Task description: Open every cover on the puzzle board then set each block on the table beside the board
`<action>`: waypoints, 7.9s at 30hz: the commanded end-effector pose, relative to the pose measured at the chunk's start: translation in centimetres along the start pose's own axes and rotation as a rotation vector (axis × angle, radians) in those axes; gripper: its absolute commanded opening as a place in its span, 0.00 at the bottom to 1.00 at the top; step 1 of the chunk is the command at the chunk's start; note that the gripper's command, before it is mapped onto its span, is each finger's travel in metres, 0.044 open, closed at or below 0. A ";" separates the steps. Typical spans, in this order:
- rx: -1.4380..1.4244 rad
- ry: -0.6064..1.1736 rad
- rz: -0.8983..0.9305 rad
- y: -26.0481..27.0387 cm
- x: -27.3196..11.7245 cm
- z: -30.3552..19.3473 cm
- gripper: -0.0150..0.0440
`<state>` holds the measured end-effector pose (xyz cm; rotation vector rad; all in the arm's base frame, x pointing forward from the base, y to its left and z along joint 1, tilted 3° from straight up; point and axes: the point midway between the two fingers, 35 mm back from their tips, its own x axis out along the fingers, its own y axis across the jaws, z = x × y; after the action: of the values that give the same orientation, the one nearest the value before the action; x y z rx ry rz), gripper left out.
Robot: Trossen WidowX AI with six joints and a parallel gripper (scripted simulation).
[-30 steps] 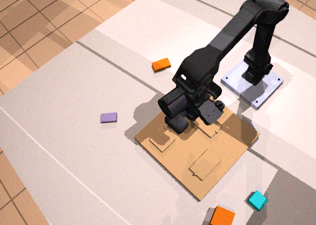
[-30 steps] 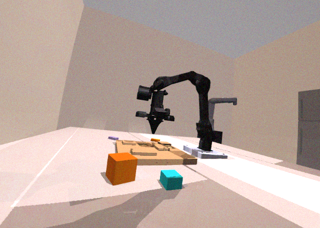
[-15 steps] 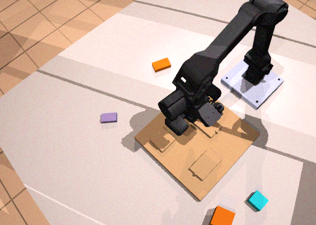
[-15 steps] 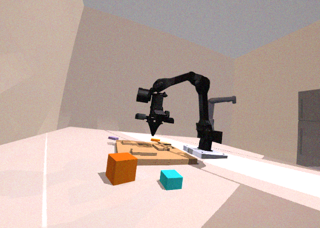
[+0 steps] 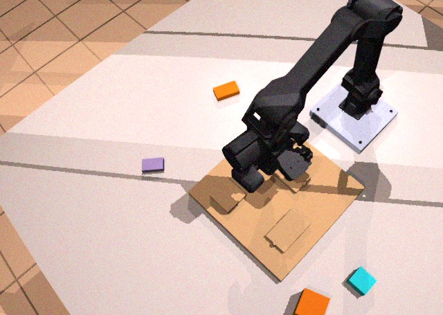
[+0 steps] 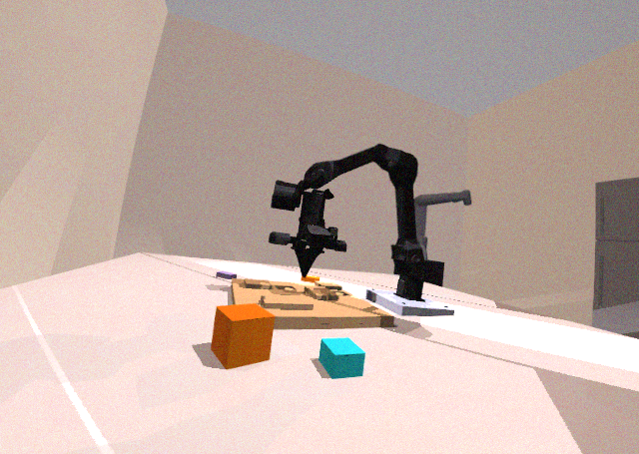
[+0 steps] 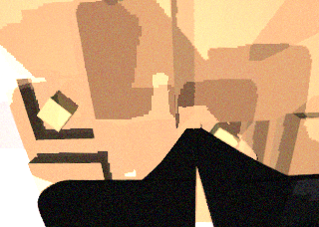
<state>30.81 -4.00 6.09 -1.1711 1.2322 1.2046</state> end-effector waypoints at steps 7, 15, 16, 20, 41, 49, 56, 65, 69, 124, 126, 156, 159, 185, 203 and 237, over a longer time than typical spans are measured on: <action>-0.003 -0.003 0.004 0.0 1.2 0.1 0.25; -0.003 -0.003 0.004 0.1 1.9 0.1 0.25; -0.003 -0.003 0.004 0.1 2.0 0.1 0.25; -0.003 -0.003 0.004 0.1 2.4 0.1 0.25; -0.003 -0.003 0.006 1.5 3.3 -0.3 0.25; -0.003 -0.003 0.006 2.2 3.3 -0.5 0.25; -0.003 -0.003 0.007 3.1 3.3 -0.5 0.25; -0.003 -0.003 0.008 4.1 3.4 -0.6 0.25; -0.003 -0.003 0.008 4.4 3.4 -0.5 0.25; -0.003 -0.006 0.013 9.9 3.4 2.3 0.25; -0.003 -0.006 0.013 10.0 3.4 2.5 0.25; -0.003 -0.007 0.014 10.9 1.5 4.0 0.25; -0.003 -0.007 0.014 10.9 1.1 4.1 0.25; -0.106 -0.005 0.018 9.8 -1.5 4.7 0.25; -0.947 -0.012 -0.003 1.3 -3.3 10.4 0.25; -1.574 -0.015 -0.014 -3.9 -2.8 15.6 0.25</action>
<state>35.23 11.40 8.98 -2.1740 0.0075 2.2121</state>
